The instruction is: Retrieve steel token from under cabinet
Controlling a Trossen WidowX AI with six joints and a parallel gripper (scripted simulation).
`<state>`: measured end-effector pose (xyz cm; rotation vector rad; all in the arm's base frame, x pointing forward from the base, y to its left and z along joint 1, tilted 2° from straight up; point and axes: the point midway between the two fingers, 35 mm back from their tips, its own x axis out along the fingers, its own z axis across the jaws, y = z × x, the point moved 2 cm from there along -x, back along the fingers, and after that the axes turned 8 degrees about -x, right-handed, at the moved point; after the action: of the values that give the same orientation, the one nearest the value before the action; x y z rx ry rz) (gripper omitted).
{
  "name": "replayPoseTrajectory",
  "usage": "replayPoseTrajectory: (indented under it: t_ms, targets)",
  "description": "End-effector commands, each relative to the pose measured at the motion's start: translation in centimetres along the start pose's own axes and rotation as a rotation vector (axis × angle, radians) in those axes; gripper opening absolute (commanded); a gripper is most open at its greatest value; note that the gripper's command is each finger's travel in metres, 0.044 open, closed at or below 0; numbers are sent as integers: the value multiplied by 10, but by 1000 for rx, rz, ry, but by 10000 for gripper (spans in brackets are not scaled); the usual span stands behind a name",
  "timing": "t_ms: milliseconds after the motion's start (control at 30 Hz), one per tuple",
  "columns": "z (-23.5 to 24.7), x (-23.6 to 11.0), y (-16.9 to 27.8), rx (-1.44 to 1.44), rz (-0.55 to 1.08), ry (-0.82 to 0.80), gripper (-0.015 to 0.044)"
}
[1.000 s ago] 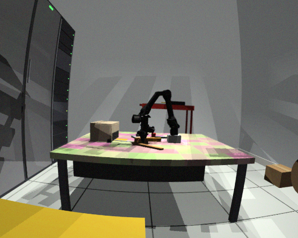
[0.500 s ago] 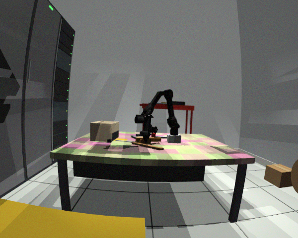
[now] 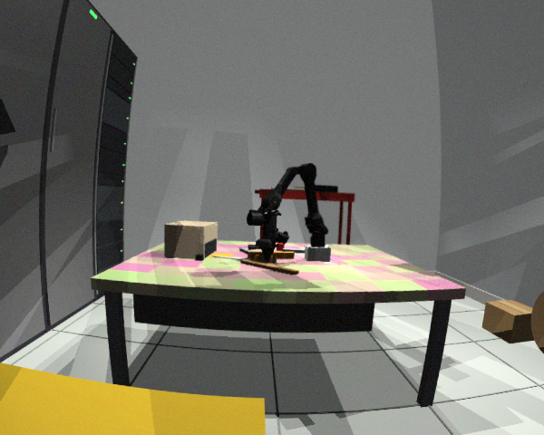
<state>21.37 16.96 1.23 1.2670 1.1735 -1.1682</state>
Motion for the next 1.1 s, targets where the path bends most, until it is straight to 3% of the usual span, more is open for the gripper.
replayPoseTrajectory:
  t_ms: [0, 1067]
  targets:
    - [0, -1, 0, 41, -1, -1, 0]
    - [0, -3, 1, 293, -2, -2, 0]
